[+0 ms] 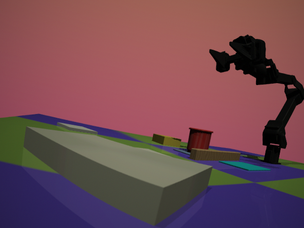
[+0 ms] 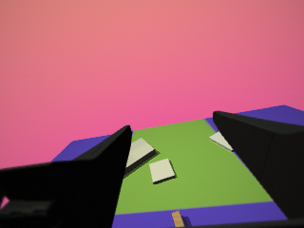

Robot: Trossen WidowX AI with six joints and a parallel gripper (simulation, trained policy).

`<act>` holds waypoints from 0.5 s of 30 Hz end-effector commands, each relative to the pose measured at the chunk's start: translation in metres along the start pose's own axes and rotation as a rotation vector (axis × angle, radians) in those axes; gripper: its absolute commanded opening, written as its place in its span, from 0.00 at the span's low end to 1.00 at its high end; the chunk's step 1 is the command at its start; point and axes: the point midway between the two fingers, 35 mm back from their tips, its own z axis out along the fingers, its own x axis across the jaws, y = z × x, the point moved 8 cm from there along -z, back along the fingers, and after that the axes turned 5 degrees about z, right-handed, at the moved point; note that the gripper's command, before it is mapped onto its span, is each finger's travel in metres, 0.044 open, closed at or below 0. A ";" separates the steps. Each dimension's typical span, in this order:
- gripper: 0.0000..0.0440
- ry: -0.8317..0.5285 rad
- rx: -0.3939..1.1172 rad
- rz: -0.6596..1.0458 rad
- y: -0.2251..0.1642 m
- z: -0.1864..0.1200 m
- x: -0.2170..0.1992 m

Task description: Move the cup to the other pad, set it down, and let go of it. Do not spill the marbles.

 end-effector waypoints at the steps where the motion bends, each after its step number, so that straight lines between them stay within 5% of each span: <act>1: 0.85 -0.005 0.004 0.002 0.000 0.000 0.000; 13: 0.14 -0.043 0.115 0.030 -0.003 0.004 0.003; 15: 0.10 -0.044 0.144 0.036 -0.004 0.005 0.005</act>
